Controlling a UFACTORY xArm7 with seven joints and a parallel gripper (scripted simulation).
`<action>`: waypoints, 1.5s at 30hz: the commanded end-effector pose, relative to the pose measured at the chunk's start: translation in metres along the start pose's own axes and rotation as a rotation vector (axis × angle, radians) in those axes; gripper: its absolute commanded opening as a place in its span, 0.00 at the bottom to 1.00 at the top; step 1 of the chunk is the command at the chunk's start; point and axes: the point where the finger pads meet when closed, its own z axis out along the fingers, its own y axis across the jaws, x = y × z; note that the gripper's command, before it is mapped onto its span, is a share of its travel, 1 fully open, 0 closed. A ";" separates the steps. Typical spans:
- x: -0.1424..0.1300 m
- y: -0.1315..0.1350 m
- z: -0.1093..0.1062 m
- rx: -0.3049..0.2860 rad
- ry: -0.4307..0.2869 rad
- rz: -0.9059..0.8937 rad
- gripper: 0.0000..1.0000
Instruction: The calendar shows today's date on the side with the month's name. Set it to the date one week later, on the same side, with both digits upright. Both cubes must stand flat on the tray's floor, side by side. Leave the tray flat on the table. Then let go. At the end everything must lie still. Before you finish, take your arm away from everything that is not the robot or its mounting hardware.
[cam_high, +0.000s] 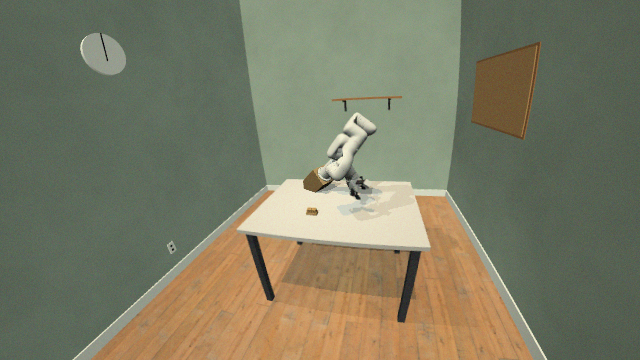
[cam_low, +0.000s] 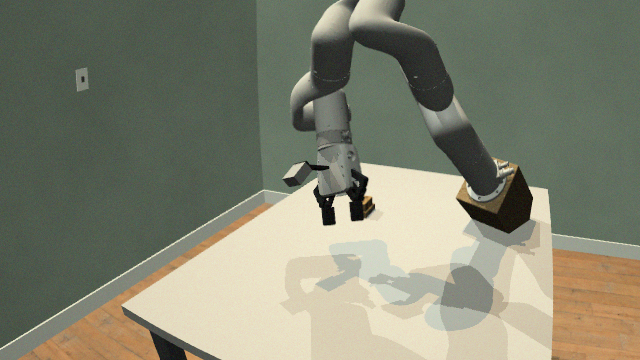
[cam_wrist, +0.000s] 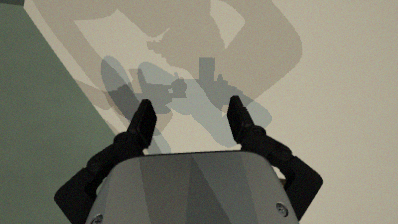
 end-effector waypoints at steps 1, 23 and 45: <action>-0.002 0.007 -0.004 -0.005 0.012 -0.023 1.00; -0.016 0.032 -0.020 -0.059 0.004 -0.080 1.00; -0.049 0.075 -0.051 -0.155 -0.030 -0.179 1.00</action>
